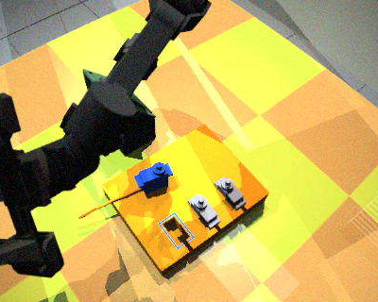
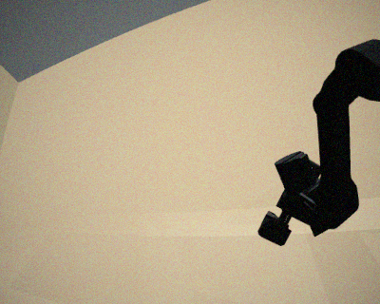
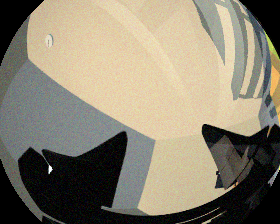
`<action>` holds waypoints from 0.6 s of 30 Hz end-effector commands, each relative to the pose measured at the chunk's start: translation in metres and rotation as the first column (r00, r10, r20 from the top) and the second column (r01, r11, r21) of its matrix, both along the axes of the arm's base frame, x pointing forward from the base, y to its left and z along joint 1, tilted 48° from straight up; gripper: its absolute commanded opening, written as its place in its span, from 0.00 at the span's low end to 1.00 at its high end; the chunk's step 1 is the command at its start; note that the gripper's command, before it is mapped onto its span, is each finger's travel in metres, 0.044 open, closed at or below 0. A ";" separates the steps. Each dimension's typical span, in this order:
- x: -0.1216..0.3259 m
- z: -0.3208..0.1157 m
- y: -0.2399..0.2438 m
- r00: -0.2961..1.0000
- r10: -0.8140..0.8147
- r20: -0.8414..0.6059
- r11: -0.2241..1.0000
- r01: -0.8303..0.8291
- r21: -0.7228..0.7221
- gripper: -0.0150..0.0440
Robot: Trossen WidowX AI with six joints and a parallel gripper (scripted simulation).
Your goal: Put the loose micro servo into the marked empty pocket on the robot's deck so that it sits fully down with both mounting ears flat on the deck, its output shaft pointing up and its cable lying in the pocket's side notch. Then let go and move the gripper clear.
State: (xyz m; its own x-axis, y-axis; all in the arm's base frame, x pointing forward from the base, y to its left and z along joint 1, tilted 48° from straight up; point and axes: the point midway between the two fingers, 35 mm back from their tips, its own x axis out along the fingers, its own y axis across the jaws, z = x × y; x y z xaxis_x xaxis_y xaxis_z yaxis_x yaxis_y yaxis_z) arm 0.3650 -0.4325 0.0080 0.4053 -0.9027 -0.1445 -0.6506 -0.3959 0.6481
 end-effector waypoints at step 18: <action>0.013 -0.051 0.045 0.872 0.293 -0.392 0.952 -0.231 0.199 1.00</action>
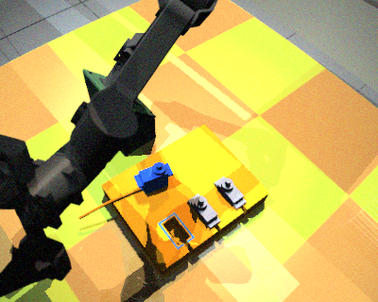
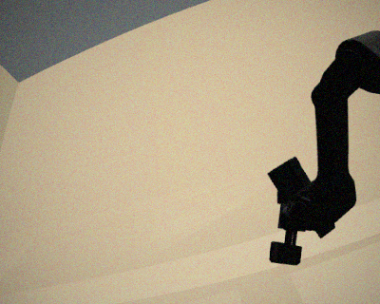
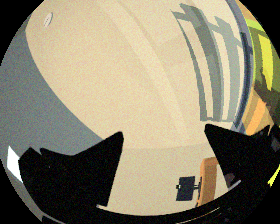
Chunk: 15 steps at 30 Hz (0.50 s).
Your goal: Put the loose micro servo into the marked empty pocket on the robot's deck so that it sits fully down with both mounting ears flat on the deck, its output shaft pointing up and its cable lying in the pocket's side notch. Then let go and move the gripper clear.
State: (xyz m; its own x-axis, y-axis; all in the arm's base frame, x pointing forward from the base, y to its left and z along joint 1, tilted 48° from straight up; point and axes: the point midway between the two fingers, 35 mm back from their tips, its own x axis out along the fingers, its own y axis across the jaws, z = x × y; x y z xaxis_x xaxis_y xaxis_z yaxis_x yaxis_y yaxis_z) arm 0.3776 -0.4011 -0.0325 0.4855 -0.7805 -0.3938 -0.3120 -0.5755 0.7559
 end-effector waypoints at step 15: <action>-0.010 -0.052 0.081 0.821 0.430 -0.376 0.897 -0.341 0.280 1.00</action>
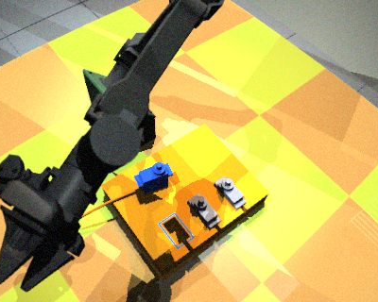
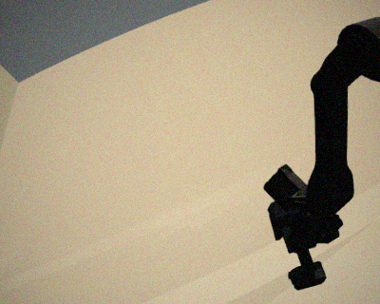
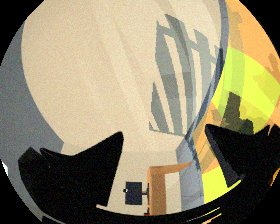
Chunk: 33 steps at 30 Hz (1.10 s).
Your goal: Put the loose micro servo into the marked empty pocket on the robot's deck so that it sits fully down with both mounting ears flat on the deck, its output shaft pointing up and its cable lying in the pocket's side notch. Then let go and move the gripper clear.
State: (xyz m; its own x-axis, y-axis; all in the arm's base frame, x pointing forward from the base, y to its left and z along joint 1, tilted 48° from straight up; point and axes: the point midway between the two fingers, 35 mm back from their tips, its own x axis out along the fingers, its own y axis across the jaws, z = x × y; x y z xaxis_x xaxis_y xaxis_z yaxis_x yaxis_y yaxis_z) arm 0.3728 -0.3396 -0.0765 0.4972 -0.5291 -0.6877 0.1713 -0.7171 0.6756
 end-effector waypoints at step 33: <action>-0.102 -0.009 0.215 0.504 0.857 -0.108 0.432 -0.588 0.684 1.00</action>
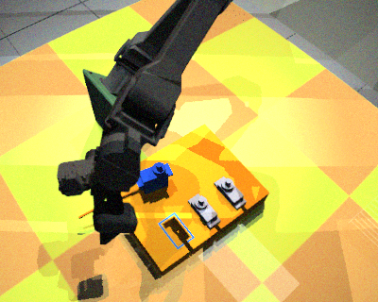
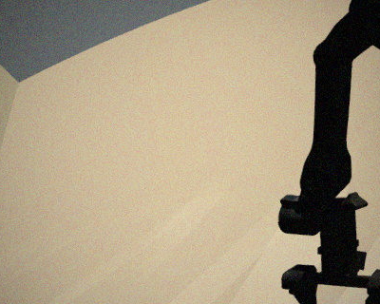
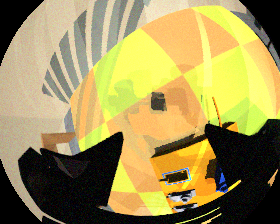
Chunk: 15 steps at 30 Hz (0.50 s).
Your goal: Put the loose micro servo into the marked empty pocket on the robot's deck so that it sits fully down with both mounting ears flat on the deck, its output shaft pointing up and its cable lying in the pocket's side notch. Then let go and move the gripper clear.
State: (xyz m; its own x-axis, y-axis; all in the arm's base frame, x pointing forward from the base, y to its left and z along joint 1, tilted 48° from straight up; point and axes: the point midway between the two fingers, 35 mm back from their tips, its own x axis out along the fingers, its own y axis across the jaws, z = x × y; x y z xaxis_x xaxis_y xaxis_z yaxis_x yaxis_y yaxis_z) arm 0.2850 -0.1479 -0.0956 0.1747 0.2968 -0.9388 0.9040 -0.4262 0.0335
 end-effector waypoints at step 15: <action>-0.069 0.069 0.104 0.949 0.316 0.014 0.834 -0.285 0.473 1.00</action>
